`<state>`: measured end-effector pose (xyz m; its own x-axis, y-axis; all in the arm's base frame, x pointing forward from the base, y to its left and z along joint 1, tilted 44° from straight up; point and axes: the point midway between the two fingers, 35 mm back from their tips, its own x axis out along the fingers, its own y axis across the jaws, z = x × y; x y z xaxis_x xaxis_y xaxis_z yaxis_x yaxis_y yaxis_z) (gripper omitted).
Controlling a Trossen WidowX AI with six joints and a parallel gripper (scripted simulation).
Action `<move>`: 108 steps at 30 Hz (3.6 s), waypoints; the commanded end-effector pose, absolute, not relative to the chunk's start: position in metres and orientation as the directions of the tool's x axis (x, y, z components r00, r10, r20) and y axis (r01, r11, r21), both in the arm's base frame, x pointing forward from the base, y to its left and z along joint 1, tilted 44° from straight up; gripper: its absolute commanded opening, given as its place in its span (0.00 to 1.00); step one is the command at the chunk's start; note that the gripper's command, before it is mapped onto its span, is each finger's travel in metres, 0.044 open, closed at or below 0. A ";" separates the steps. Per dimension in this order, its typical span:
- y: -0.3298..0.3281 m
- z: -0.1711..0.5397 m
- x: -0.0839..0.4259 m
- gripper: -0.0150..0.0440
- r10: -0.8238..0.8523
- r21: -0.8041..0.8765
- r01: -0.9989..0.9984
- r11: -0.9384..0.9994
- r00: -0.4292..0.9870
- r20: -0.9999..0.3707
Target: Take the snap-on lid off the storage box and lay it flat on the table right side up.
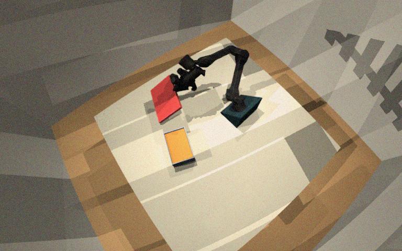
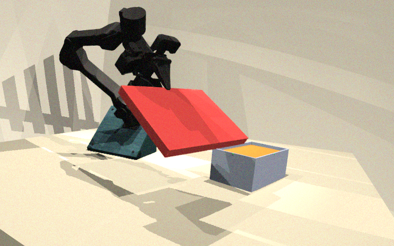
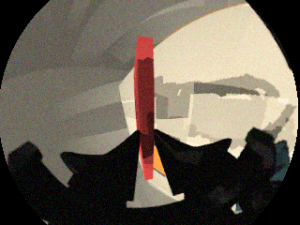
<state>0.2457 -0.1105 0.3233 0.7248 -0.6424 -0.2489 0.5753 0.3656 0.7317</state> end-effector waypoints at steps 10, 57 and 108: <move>-0.117 0.315 0.246 0.25 -0.635 0.740 0.560 0.373 0.735 -0.236; -0.143 0.288 0.248 0.25 -0.636 0.740 0.558 0.375 0.736 -0.233; -0.172 0.260 0.249 0.25 -0.637 0.739 0.558 0.378 0.736 -0.230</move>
<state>0.2474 -0.1716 0.2594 0.7258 -0.6457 -0.2375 0.5676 0.3670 0.7370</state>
